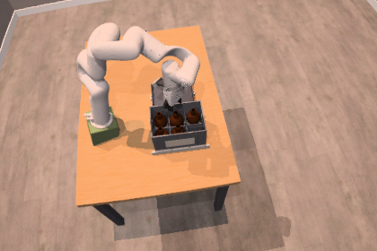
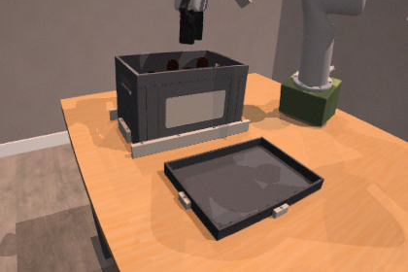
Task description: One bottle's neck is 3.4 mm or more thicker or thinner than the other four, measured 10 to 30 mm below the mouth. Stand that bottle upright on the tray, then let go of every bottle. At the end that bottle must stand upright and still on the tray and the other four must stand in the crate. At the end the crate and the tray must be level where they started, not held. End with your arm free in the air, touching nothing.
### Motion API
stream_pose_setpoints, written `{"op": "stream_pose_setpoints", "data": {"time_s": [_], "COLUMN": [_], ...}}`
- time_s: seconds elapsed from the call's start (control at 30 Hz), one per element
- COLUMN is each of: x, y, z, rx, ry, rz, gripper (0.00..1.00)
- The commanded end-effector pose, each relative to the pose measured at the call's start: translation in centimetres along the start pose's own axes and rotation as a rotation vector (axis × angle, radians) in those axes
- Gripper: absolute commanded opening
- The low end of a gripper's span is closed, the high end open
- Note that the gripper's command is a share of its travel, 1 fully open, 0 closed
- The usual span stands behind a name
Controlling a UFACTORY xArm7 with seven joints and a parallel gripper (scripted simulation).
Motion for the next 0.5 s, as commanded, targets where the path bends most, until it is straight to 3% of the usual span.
{"op": "stream_pose_setpoints", "data": {"time_s": [0.0,0.47], "x": [0.0,0.0], "y": [0.0,1.2], "z": [-0.1,-0.1], "rx": [-0.002,-0.002], "ry": [0.000,0.000], "rz": [-0.002,-0.001], "gripper": [0.65,0.65]}}
Point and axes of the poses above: the point where the finger pads meet when closed, its own y axis out along the fingers, its own x axis across the jaws, z = x × y, the point moved 6 cm from there along -y, back along the fingers, and after that the axes turned 5 degrees about -y, right-handed, at the moved point
